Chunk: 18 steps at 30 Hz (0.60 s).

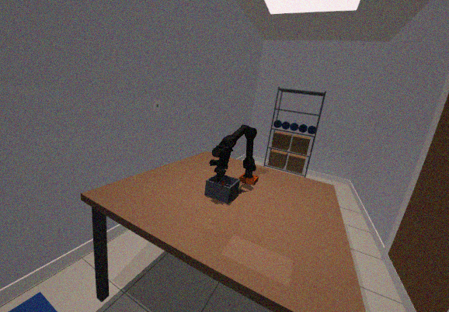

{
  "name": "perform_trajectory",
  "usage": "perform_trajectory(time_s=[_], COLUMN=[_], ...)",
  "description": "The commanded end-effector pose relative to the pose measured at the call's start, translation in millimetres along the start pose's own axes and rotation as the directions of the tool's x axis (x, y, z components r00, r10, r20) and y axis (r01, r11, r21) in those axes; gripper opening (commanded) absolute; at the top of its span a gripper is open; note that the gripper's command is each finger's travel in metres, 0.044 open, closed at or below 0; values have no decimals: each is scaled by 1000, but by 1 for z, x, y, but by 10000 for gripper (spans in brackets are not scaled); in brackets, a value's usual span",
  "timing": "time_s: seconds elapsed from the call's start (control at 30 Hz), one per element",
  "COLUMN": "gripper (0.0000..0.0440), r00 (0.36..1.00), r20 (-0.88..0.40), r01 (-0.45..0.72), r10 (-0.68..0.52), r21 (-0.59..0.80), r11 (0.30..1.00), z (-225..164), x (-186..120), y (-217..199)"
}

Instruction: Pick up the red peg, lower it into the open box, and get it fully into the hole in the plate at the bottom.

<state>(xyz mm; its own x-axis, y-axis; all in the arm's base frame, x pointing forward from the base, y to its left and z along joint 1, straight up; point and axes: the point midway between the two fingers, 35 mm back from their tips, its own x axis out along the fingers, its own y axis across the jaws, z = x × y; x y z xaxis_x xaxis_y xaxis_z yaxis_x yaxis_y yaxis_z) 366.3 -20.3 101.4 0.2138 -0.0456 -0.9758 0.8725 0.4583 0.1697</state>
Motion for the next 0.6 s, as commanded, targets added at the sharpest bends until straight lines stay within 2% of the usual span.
perform_trajectory(time_s=[0.0,0.57], gripper=[152,132], r00=[1000,999], r20=[-7,-33], r01=[3,37], r10=[-3,-37], r21=[-8,-5], r11=[1000,999], z=[5,38], x=[1,11], y=[3,6])
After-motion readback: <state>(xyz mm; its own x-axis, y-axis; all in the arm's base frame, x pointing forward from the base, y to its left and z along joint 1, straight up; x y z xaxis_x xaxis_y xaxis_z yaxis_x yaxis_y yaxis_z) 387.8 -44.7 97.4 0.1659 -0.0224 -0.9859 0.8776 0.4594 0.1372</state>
